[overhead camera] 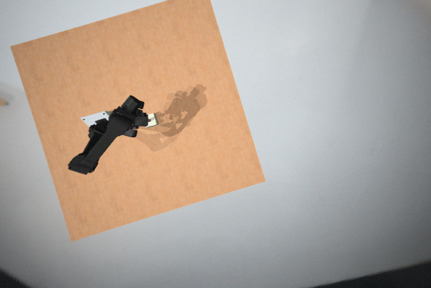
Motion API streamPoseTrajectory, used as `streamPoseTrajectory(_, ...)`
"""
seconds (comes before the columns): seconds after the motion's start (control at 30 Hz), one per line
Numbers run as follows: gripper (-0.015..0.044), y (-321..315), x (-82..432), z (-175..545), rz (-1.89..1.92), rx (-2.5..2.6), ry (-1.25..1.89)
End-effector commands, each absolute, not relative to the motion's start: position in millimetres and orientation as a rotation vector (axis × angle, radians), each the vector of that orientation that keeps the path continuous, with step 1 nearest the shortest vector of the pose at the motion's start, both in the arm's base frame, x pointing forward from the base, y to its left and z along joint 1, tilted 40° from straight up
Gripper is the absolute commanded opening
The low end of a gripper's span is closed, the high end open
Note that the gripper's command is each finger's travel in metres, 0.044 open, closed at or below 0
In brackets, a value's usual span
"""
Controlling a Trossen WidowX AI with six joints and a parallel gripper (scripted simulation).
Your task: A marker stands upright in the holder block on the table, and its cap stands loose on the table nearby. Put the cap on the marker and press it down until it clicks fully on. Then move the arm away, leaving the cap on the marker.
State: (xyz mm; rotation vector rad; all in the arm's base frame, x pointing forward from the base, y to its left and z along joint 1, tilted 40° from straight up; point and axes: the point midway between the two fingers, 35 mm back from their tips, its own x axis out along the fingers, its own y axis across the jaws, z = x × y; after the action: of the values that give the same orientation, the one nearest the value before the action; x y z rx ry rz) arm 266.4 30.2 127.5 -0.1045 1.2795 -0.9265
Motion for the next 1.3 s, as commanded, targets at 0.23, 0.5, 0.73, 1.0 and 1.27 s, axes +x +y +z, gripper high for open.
streamPoseTrajectory(0.23,0.0000,23.7,263.6,124.5,-0.928,-0.116,1.285)
streamPoseTrajectory(0.5,0.0000,18.2,264.3,117.6,-0.927,-0.115,1.285)
streamPoseTrajectory(0.73,0.0000,11.0,264.8,108.9,-0.927,-0.115,1.284)
streamPoseTrajectory(1.0,0.0000,2.7,264.8,99.1,-0.927,-0.115,1.284)
streamPoseTrajectory(1.27,0.0000,-5.8,264.2,89.5,-0.927,-0.115,1.283)
